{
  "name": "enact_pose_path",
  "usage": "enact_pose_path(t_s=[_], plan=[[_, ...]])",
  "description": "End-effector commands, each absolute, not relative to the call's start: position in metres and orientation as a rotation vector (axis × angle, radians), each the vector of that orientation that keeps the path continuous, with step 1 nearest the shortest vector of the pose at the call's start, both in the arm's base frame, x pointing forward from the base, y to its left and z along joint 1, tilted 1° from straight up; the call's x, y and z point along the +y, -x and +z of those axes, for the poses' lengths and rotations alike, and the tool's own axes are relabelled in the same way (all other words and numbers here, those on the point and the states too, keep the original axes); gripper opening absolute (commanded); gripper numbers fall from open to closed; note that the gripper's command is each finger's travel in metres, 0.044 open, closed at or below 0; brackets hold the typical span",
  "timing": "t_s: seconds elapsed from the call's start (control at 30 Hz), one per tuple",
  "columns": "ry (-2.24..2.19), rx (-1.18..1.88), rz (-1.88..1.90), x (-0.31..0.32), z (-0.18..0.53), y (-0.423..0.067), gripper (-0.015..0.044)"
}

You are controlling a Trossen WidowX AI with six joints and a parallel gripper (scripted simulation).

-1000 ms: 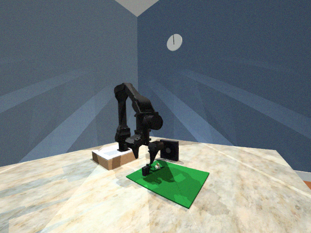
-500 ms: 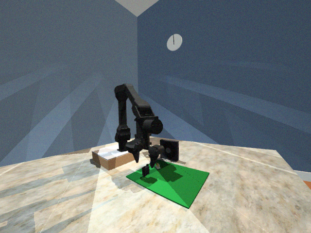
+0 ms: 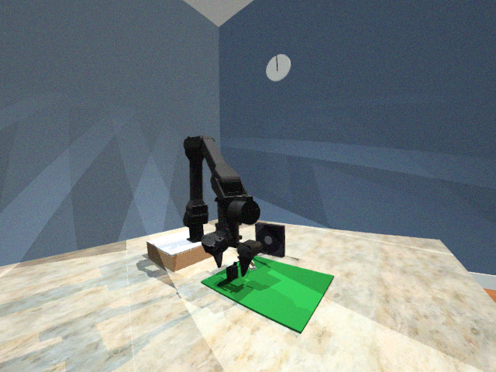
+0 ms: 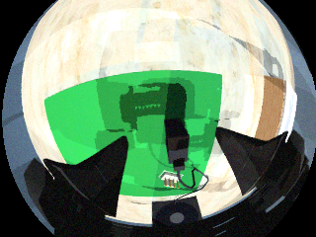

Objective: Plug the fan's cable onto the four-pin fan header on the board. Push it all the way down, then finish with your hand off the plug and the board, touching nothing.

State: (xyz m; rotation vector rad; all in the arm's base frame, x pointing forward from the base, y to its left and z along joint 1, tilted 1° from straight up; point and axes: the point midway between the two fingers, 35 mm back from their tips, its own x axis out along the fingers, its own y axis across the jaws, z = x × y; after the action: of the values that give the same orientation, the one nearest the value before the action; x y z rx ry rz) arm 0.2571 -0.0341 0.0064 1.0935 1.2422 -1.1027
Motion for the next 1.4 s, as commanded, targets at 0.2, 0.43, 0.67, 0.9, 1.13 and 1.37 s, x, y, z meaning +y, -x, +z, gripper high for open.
enact_pose_path(t_s=[0.2, 0.43, 0.67, 0.9, 1.13, 1.37], plan=[[-1.093, 1.25, -1.098, -0.033, -0.01, -0.255, 0.044], [-1.093, 1.245, -1.105, -0.034, -0.008, -0.256, 0.0335], [-1.093, 1.245, -1.105, -0.034, -0.008, -0.256, 0.0151], [-1.093, 1.245, -1.105, -0.034, -0.008, -0.256, 0.0], [-1.093, 1.249, -1.098, -0.033, 0.039, -0.255, 0.0], [-1.076, 1.259, -1.081, -0.031, 0.041, -0.256, 0.0]])
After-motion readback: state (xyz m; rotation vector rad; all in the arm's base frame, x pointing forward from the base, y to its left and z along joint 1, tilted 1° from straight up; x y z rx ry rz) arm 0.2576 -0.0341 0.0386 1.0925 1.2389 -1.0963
